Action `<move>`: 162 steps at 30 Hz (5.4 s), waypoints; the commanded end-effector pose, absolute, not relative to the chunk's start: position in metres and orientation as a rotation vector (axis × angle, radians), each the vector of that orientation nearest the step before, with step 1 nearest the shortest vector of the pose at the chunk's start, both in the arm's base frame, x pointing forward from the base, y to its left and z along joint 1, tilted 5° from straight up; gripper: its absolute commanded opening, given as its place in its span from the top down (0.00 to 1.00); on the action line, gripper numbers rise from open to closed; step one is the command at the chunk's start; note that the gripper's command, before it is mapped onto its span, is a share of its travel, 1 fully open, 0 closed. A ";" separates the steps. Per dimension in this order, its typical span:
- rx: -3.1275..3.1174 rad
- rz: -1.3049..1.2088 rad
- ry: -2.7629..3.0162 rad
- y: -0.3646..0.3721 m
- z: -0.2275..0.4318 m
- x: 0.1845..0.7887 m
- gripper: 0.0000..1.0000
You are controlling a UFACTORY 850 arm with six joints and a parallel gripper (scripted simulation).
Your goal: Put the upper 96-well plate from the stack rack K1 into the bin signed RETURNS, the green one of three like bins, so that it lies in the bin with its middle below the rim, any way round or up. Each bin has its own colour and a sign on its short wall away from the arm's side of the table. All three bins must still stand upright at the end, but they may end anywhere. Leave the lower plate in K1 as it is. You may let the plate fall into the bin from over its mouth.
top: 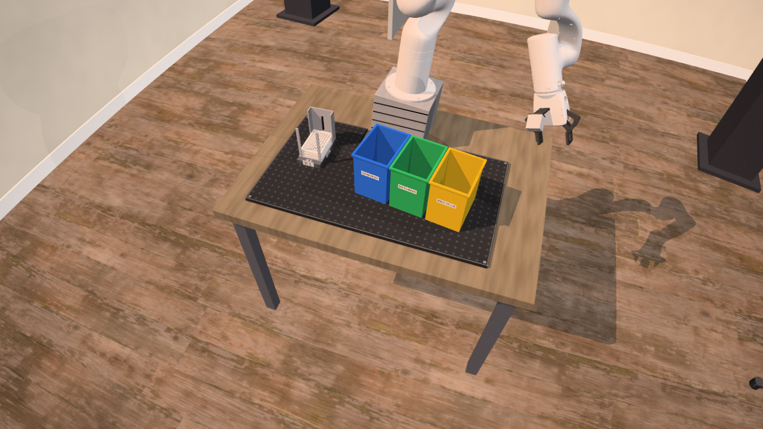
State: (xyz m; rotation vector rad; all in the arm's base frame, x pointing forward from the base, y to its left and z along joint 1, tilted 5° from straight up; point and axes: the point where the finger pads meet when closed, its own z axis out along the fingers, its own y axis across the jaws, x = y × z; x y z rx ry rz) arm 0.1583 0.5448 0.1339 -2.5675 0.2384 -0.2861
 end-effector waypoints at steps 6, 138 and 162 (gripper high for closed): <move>-2.566 -0.286 0.238 0.546 0.135 0.159 0.00; -3.013 -0.448 0.036 0.212 0.081 0.446 0.00; -3.093 -0.370 -0.023 0.127 0.072 0.460 0.00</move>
